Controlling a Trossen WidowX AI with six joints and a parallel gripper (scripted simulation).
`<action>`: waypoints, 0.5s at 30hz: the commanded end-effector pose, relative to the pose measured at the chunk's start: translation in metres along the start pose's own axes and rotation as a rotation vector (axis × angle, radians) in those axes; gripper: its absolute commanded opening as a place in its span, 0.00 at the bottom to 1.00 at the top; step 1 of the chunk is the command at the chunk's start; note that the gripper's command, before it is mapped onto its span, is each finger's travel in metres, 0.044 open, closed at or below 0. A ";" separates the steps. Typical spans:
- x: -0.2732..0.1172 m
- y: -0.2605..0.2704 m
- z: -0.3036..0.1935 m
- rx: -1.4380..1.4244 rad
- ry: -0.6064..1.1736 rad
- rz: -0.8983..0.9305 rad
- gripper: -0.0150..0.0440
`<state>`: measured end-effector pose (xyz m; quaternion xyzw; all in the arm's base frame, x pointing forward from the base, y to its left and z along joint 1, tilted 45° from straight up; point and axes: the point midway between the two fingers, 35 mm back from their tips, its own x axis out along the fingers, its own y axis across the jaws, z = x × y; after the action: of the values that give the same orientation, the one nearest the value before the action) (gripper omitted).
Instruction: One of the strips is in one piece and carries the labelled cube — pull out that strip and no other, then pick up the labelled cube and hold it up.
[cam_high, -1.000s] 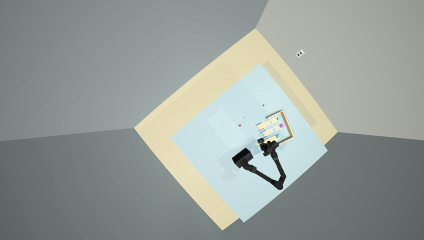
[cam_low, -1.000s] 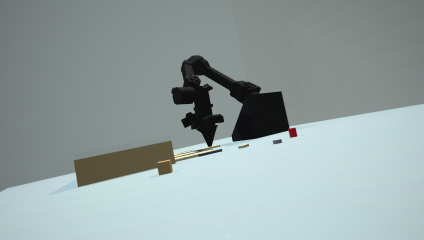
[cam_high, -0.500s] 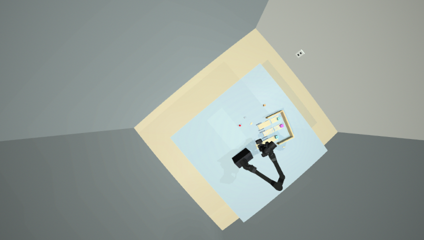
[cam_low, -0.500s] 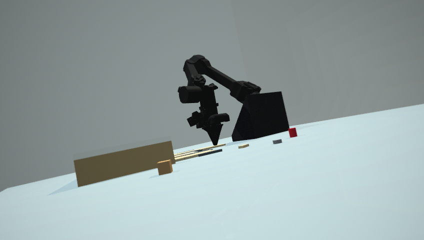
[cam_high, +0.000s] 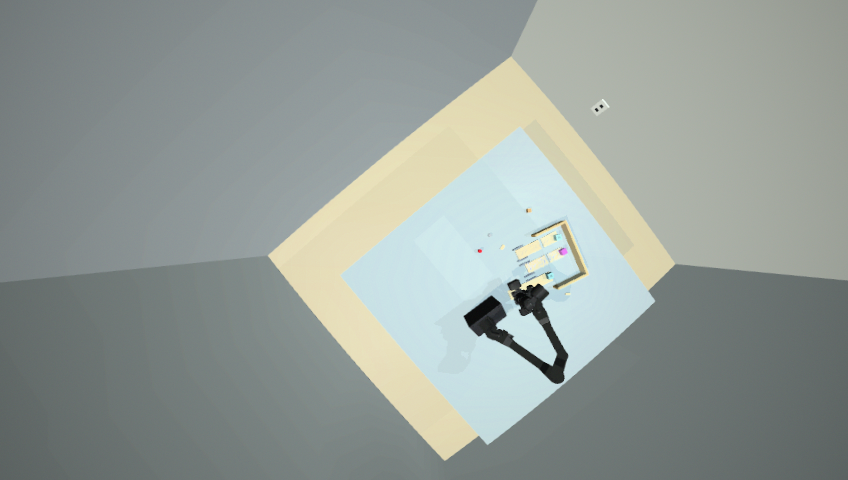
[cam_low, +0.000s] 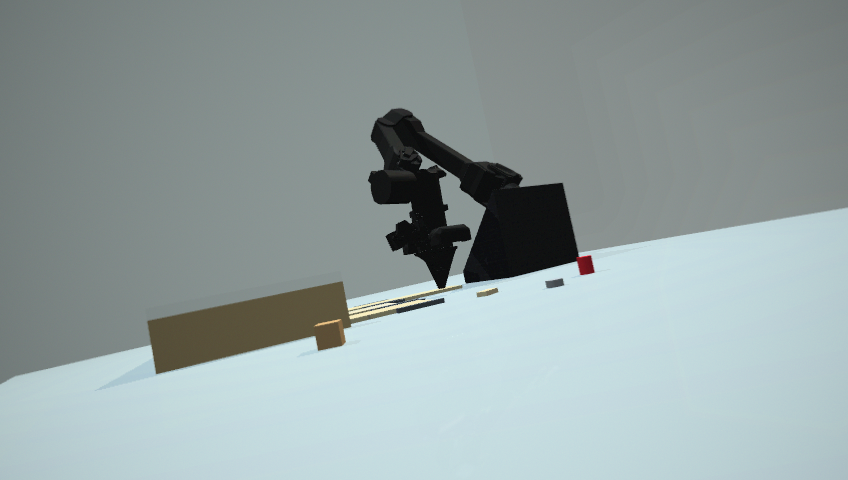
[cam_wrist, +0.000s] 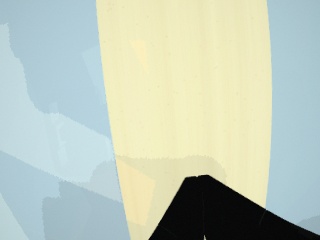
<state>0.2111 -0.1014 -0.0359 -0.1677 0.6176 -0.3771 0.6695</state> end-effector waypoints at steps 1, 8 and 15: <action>0.004 -0.001 -0.016 -0.012 0.030 0.000 0.25; 0.003 -0.001 -0.026 -0.013 0.031 0.000 0.25; 0.003 -0.001 -0.035 -0.013 0.031 0.001 0.25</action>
<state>0.1928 -0.0958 -0.0396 -0.1677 0.6171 -0.3771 0.6699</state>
